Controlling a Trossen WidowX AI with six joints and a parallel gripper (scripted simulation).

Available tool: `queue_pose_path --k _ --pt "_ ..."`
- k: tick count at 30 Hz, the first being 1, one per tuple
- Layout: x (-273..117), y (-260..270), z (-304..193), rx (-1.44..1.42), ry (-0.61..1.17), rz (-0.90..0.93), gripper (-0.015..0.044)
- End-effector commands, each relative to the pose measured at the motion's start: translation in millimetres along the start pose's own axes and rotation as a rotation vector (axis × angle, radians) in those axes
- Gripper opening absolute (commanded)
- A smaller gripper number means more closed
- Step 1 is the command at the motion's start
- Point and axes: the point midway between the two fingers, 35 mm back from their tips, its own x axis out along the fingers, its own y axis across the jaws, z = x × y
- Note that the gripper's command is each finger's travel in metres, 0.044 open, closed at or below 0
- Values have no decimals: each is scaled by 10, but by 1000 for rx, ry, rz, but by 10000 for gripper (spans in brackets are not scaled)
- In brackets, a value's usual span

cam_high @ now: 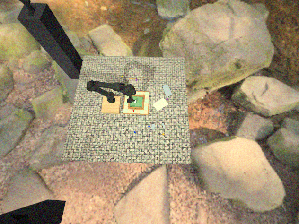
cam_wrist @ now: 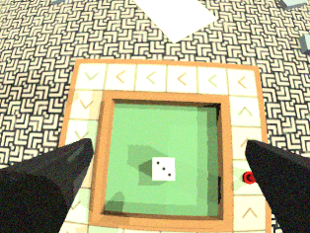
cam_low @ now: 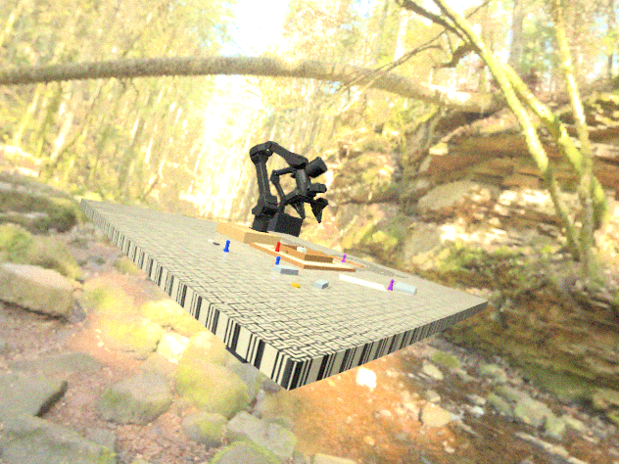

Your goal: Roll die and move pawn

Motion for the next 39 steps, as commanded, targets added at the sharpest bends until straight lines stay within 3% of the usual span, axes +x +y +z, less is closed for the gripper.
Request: queue_pose_path --k 1,9,13,22,26,39 --pt "104 0 18 5 182 2 440" --pt "322 -2 -15 7 539 4 440" --pt "299 -5 -25 0 492 2 440" --pt "425 -872 -283 -246 560 68 204" --pt "439 -1120 -417 -344 588 102 200" --pt "570 -1114 -493 -344 588 102 200"
